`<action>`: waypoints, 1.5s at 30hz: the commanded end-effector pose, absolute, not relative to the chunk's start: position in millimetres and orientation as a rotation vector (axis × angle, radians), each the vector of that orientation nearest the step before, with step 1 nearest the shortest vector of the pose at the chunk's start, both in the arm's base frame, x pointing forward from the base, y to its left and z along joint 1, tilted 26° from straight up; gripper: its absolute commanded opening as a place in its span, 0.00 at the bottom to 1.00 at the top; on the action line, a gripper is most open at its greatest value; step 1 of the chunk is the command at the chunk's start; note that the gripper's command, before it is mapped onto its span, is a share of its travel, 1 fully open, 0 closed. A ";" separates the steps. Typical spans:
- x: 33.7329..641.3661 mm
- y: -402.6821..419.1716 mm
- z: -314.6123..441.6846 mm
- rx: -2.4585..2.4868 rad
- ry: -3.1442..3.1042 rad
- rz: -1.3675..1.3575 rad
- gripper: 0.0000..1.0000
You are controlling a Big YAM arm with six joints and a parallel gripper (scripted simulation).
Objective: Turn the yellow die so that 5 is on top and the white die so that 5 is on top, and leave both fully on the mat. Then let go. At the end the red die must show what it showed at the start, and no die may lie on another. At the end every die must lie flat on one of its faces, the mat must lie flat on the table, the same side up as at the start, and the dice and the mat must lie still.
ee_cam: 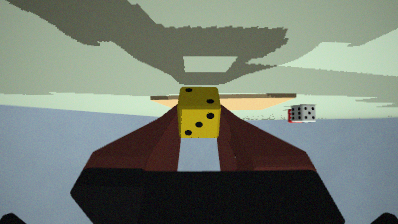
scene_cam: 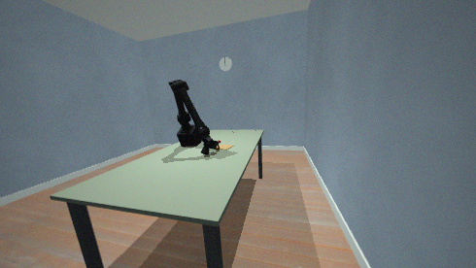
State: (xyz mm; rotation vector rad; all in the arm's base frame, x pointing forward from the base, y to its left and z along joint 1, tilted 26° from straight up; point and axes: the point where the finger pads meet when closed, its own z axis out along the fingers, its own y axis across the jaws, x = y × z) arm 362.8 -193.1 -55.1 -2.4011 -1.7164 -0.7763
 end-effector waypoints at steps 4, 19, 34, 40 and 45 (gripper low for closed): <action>370.8 -202.2 -56.7 -2.404 -1.744 -0.798 0.19; 370.2 -201.8 -57.0 -2.405 -1.742 -0.798 0.19; 370.2 -201.8 -57.0 -2.405 -1.742 -0.798 0.19; 370.2 -201.8 -57.0 -2.405 -1.742 -0.798 0.19; 370.2 -201.8 -57.0 -2.405 -1.742 -0.798 0.19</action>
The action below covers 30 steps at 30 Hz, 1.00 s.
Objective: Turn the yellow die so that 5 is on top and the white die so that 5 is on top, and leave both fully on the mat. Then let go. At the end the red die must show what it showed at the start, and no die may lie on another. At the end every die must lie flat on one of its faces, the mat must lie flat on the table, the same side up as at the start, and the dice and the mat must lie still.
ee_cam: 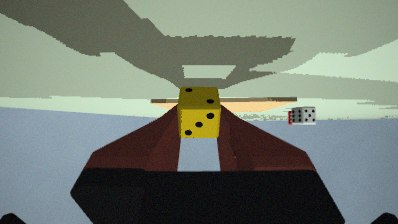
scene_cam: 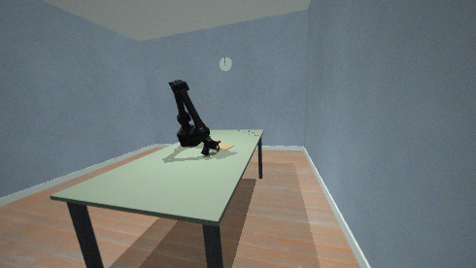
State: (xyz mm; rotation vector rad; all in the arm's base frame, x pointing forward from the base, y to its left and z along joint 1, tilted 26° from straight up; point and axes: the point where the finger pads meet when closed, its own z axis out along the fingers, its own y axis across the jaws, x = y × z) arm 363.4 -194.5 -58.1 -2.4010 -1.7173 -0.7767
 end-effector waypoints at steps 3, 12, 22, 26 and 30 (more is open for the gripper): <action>370.2 -201.8 -57.0 -2.405 -1.742 -0.798 0.23; 370.2 -201.9 -57.0 -2.405 -1.742 -0.798 0.31; 370.2 -201.9 -57.0 -2.405 -1.742 -0.798 0.38; 370.2 -201.9 -57.0 -2.405 -1.742 -0.798 0.38; 370.2 -201.9 -57.0 -2.405 -1.742 -0.798 0.38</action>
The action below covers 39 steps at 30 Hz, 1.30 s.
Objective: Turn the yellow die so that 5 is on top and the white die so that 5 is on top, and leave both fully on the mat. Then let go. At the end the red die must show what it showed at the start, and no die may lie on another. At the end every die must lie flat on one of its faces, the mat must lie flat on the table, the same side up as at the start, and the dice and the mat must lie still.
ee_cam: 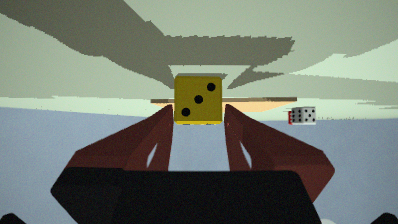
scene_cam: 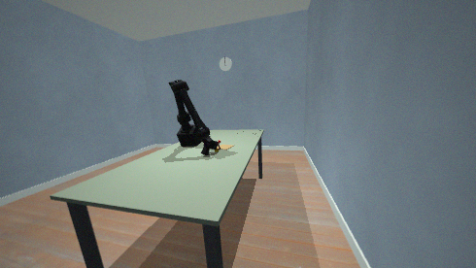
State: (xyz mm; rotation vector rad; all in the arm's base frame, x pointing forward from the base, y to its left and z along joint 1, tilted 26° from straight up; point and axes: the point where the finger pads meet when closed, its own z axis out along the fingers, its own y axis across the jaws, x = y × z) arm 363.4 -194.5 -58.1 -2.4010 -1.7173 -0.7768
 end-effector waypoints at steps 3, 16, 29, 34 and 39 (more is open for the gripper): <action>370.2 -201.9 -57.0 -2.405 -1.742 -0.798 0.38; 370.2 -201.9 -57.0 -2.405 -1.742 -0.798 0.38; 370.2 -202.0 -56.8 -2.406 -1.743 -0.798 0.38; 368.8 -205.9 -45.9 -2.414 -1.742 -0.802 0.38; 366.9 -212.4 -30.2 -2.419 -1.752 -0.809 0.38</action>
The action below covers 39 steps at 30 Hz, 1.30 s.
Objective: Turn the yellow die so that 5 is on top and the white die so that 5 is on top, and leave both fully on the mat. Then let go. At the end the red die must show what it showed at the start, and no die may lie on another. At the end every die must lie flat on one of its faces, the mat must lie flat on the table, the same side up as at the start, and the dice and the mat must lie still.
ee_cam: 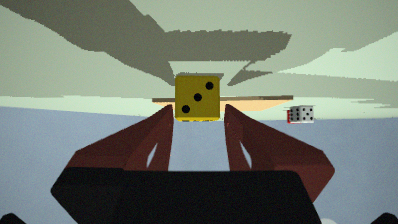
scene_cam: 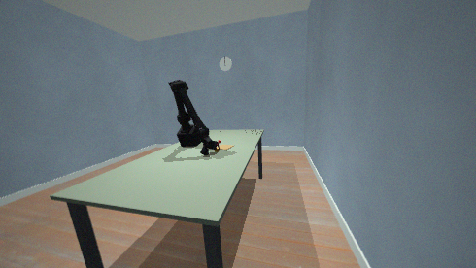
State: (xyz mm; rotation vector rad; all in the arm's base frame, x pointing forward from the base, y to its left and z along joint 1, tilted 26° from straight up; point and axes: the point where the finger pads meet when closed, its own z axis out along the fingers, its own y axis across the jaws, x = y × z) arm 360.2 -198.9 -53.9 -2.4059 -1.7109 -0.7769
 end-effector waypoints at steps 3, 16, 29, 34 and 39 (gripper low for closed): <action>362.9 -216.6 -19.9 -2.420 -1.753 -0.809 0.38; 351.1 -220.3 -0.6 -2.411 -1.753 -0.800 0.38; 356.1 -204.6 19.0 -2.404 -1.751 -0.798 0.38; 349.6 -190.1 35.5 -2.399 -1.740 -0.790 0.38; 348.1 -187.9 49.7 -2.410 -1.733 -0.793 0.38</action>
